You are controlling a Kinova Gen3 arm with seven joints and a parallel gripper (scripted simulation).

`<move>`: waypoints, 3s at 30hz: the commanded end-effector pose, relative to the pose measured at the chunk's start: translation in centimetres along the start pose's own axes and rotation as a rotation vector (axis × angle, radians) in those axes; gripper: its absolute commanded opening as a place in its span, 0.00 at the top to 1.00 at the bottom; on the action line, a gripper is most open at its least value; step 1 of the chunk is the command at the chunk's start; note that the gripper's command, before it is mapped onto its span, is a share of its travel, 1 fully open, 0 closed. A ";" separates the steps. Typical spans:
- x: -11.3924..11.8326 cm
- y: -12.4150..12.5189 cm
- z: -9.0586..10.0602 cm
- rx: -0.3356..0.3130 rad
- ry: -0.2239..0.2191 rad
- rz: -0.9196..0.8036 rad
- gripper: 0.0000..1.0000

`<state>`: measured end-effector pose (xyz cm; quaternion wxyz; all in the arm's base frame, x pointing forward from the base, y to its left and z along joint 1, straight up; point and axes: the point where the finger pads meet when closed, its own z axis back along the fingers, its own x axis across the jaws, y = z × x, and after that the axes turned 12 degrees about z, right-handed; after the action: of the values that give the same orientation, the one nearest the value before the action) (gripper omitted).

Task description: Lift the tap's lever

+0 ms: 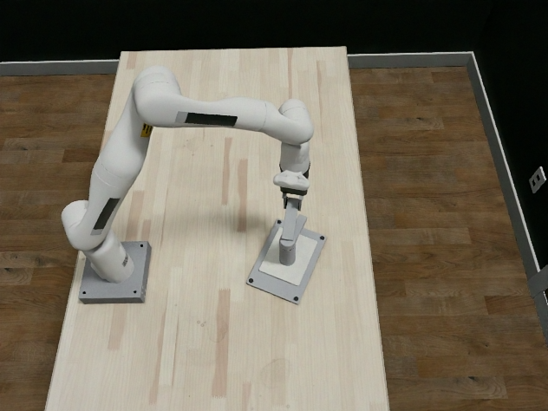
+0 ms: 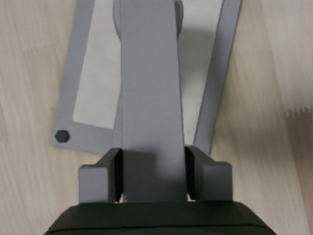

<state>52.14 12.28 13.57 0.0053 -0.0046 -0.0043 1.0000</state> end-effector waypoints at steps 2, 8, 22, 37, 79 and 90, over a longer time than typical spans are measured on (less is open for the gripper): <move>0.2 0.6 0.7 0.009 -0.005 0.004 1.00; 0.2 0.6 0.7 0.009 -0.005 0.004 1.00; 0.3 1.2 1.6 0.009 -0.005 0.004 1.00; 0.3 1.2 1.6 0.009 -0.005 0.004 1.00; 0.4 1.3 1.7 0.009 -0.005 0.004 1.00; 0.4 1.3 1.7 0.009 -0.005 0.004 1.00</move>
<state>52.01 11.74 14.58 0.0046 -0.0049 -0.0054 1.0000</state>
